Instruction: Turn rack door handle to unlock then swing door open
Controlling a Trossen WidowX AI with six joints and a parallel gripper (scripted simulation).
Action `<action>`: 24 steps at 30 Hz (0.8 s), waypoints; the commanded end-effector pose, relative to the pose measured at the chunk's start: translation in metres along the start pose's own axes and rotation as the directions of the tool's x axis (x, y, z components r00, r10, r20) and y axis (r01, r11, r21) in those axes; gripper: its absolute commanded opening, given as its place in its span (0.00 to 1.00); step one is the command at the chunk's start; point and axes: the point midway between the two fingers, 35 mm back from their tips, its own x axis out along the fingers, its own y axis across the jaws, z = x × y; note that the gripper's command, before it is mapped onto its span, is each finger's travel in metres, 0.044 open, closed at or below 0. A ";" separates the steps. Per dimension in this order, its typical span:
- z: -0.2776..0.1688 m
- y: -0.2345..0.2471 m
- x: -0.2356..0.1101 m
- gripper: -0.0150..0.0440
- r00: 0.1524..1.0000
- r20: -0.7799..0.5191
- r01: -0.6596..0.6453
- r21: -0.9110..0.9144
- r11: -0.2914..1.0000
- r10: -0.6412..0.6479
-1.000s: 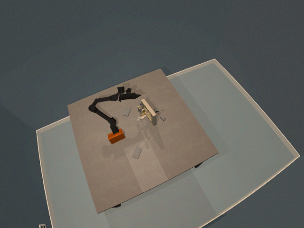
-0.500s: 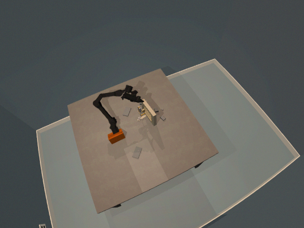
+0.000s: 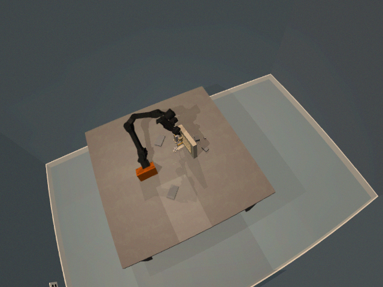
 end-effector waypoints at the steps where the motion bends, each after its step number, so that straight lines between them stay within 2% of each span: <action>1: -0.004 -0.004 -0.004 0.76 0.997 -0.039 -0.064 0.045 0.997 0.066; 14: -0.015 -0.016 -0.025 0.76 0.940 -0.093 -0.293 0.267 0.918 0.327; 24: -0.017 -0.014 -0.018 0.76 0.926 -0.110 -0.321 0.280 0.905 0.362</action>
